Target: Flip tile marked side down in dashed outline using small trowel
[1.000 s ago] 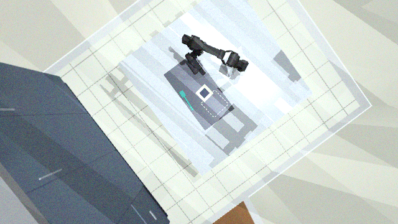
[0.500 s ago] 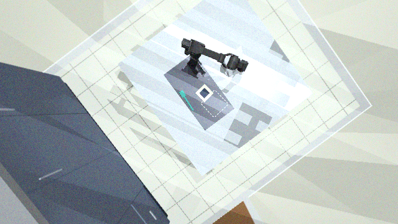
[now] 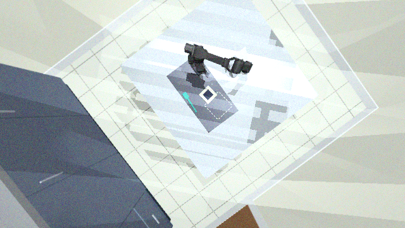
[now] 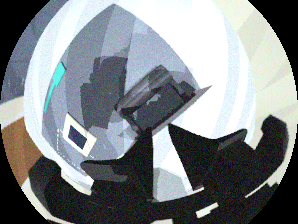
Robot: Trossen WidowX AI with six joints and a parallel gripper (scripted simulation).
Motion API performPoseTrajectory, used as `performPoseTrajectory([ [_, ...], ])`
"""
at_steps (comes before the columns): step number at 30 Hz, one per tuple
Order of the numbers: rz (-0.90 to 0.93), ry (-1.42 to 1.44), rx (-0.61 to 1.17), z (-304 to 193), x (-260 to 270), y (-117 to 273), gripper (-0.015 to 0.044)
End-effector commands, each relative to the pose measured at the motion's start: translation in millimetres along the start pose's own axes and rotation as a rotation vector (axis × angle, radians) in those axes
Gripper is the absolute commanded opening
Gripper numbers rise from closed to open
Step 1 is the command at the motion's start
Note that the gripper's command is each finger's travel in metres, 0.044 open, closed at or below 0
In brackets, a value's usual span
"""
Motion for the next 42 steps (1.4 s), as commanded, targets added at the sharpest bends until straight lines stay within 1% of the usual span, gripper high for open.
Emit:
performPoseTrajectory([
  [1, 0.003, 0.159, 0.000, -1, 8, -1, 0.0100],
  [42, 0.018, 1.584, -0.002, -16, 69, -8, 0.0100],
])
Point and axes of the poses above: the point midway between the two fingers, 35 mm back from their tips, its own y axis back along the fingers, its own x axis across the jaws, z = x × y, the point moved 3 cm from there along y, back along the fingers, and after that the axes turned 15 degrees about -y, right-handed, at the moved point
